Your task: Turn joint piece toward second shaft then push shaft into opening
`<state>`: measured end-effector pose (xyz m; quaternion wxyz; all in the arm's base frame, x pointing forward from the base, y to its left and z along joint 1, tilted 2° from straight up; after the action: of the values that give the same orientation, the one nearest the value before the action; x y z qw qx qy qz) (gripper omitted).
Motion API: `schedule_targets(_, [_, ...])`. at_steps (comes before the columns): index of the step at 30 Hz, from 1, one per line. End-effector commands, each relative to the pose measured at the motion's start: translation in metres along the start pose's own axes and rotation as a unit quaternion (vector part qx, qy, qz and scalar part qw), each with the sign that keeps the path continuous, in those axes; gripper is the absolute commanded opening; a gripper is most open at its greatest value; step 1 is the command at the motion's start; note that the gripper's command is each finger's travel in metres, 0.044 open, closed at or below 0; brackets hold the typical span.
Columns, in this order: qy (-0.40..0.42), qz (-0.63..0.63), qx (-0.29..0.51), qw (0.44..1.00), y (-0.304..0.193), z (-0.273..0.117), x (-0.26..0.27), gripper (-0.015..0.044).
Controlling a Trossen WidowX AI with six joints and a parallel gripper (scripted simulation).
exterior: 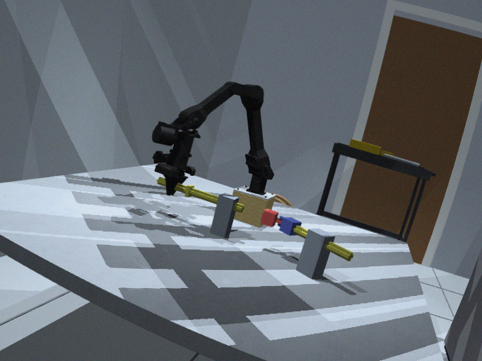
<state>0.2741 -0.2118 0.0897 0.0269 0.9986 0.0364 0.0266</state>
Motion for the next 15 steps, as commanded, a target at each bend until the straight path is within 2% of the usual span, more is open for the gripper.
schedule_targets(1, [-0.013,0.001,0.002,1.0,-0.0002,-0.0001,0.002,0.0067])
schedule_targets(5, [-0.03,0.001,0.004,1.0,0.0,0.0,0.0049,0.0067])
schedule_targets(12, [-0.019,0.0,0.002,1.0,0.0002,0.0,0.0034,0.002])
schedule_targets(13, [-0.019,0.0,0.002,1.0,0.0002,0.0,0.0034,0.0])
schedule_targets(15, [-0.019,0.0,0.002,1.0,0.0002,0.0,0.0034,0.0])
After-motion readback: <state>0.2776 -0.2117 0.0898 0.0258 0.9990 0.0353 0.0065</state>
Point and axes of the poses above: the point midway between the two fingers, 35 mm back from their tips, its own z axis out along the fingers, its own x axis across the jaws, y = z × x, the point moved 9 cm from there along -z, back along the fingers, and after that the axes turned 5 degrees about -z, right-handed, at the moved point
